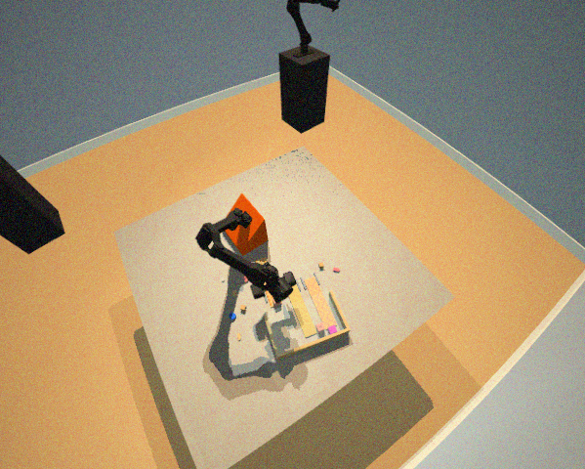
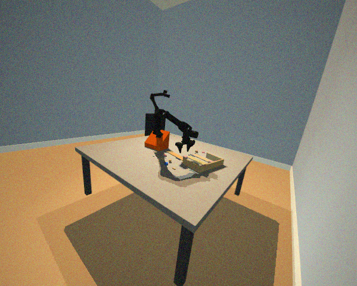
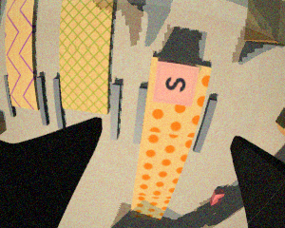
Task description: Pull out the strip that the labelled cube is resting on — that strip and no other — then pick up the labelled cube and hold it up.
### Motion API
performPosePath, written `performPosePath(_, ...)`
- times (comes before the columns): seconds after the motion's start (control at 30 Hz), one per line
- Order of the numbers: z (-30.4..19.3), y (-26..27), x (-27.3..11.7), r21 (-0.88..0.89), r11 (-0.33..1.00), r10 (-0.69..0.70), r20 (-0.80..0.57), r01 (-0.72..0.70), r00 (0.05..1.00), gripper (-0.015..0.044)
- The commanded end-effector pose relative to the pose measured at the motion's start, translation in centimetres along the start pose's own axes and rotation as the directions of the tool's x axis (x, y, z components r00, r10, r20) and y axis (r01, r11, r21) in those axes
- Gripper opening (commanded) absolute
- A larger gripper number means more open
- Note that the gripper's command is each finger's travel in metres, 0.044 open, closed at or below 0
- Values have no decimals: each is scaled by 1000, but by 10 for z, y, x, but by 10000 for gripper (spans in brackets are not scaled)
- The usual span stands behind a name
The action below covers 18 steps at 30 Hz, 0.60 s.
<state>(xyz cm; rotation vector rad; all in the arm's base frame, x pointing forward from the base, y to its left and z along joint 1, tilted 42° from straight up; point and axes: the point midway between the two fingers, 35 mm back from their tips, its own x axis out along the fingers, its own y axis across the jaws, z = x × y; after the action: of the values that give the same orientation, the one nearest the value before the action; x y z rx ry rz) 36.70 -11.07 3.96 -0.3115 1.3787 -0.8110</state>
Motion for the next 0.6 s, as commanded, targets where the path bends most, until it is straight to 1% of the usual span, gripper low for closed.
performPosePath(0.0, 15, -1, -2, -2, 1000, -3, 4, 3, 1000, 440)
performPosePath(0.13, 26, -1, -4, -2, 1000, -3, 4, 3, 1000, 440)
performPosePath(0.37, 26, -1, 5, -2, 1000, -2, 4, 2, 1000, 256)
performPosePath(0.57, 27, -1, 14, -2, 1000, -3, 4, 3, 1000, 250)
